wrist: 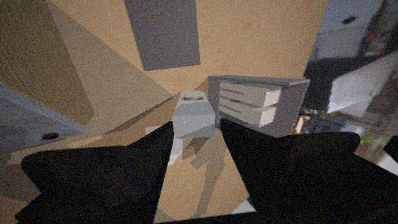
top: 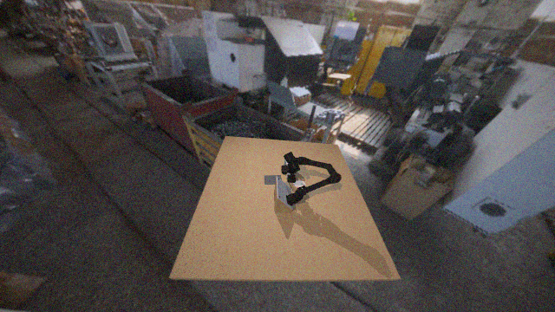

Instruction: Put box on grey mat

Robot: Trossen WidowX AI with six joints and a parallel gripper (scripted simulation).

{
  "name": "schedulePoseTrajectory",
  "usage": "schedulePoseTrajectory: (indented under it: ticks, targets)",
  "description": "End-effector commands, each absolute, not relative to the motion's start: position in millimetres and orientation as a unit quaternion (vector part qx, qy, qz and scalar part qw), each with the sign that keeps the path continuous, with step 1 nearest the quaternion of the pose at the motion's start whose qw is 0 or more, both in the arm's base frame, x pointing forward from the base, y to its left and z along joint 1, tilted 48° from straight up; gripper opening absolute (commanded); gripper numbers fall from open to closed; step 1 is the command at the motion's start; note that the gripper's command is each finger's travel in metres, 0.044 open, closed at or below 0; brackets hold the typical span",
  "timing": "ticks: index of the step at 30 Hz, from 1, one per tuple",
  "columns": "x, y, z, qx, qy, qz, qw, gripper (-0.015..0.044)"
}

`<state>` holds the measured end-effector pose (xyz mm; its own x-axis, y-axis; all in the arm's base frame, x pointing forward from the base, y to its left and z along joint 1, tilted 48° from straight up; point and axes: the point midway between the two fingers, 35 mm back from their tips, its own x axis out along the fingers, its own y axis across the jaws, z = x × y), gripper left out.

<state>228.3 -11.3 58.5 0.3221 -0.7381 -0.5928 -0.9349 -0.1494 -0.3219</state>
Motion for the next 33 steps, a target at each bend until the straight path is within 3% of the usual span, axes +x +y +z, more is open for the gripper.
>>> schedulePoseTrajectory:
  ticks: [1, 33]
  targets:
    - [232, -11, 58, -0.737, 0.572, 0.155, 0.327, 0.0241]
    - [284, -18, 64, -0.622, 0.695, 0.21, 0.295, 0.0241]
